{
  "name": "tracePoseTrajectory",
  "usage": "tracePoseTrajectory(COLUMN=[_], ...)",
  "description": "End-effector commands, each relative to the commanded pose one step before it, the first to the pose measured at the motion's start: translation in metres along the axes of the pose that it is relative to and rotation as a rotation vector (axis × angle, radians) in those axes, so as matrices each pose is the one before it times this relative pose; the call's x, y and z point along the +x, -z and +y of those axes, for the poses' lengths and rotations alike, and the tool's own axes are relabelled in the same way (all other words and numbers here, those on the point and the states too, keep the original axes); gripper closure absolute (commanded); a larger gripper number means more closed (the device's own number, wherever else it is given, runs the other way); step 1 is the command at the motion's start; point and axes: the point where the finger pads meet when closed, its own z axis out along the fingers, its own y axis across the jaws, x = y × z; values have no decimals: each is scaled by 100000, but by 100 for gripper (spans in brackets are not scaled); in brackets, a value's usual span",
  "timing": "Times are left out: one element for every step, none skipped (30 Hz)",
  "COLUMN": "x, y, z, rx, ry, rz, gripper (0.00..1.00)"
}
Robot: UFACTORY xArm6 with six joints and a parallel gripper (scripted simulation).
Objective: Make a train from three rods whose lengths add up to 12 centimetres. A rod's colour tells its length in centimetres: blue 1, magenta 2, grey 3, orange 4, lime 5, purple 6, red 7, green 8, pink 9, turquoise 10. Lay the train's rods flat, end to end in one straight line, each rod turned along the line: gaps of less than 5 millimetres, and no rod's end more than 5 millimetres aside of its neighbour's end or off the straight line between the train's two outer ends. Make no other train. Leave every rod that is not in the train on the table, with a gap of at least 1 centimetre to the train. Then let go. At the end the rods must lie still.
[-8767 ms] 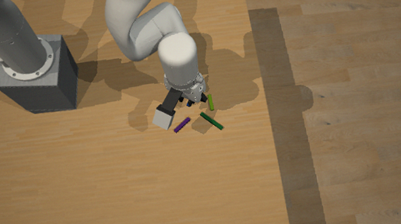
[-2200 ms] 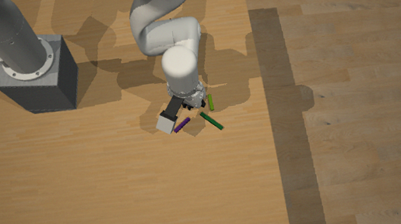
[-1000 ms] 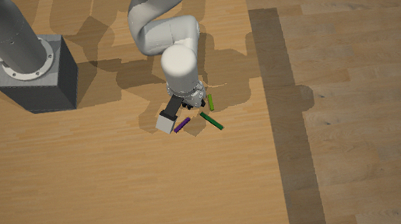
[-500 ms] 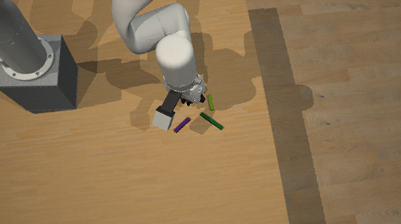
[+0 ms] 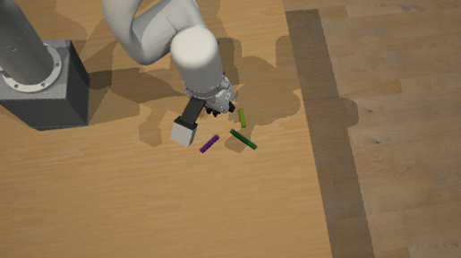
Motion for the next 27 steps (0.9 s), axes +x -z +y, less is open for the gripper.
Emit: tracePoseTrajectory(x=[-92, -1, -1, 0, 1, 1, 1, 0, 0, 0, 0, 0, 0, 0, 0, 0, 0, -75, -413, -818, -1091, -392, -440, -568, -582, -546, 0], y=[1133, 164, 135, 101, 71, 45, 24, 9, 1, 0, 0, 0, 0, 0, 0, 0, 0, -1, -6, 0, 27, 17, 24, 40, 51, 59, 0], z=[-214, -1, -1, 0, 1, 1, 0, 0, 0, 0, 0, 0, 0, 0, 0, 0, 0, 101, 567, 1160, 1600, 558, 634, 834, 866, 823, 0], rx=[-2168, 0, 0, 0, 0, 0, 0, 0, 0, 0, 0, 0, 0, 0, 0, 0, 0, -7, -39, -66, -58, -11, -6, 3, 16, 29, 0], ry=[-157, 0, 0, 0, 0, 0, 0, 0, 0, 0, 0, 0, 0, 0, 0, 0, 0, 381, 2143, 4416, 6201, 2235, 2565, 3414, 3608, 3488, 0], rz=[2212, -3, -4, 2, 4, 3, 2, 1, 0, 0, 0, 0, 0, 0, 0, 0, 0, -5, -26, -36, -10, 8, 16, 34, 51, 64, 0], gripper=[96, 96, 96, 96, 96, 96, 96, 96, 96, 96, 96, 96, 96, 96, 96, 96, 96, 96, 96, 96, 96, 96, 96, 96, 96, 96, 96])
